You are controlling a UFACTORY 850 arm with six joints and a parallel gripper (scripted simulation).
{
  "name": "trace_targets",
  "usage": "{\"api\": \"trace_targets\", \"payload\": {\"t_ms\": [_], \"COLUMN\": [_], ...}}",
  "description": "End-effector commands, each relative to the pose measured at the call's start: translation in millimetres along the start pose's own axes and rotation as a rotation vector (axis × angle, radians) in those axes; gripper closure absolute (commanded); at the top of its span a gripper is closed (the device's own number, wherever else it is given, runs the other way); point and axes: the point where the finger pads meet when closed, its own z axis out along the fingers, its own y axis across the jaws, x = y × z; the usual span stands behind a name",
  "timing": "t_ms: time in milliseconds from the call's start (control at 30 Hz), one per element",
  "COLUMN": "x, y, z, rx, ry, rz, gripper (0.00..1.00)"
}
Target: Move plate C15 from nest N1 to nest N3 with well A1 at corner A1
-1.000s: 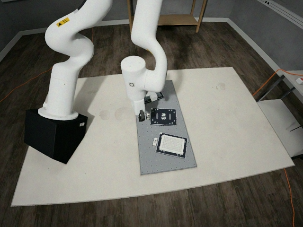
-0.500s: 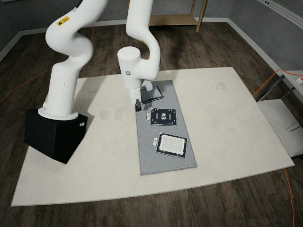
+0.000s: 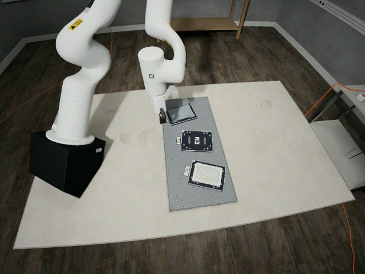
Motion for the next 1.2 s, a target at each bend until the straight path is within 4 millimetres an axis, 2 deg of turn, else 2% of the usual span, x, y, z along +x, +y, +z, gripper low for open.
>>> {"api": "trace_targets", "payload": {"t_ms": [0,67,1167], "x": [1.9,2.3,2.3], "y": [-21.0,-30.2,-30.1], "z": [-0.8,-0.8,-0.8], "rx": [-0.003,-0.003,-0.003], "ry": [0.0,0.0,0.0], "rz": [0.0,0.0,0.0], "gripper": [0.0,0.0,0.0]}}
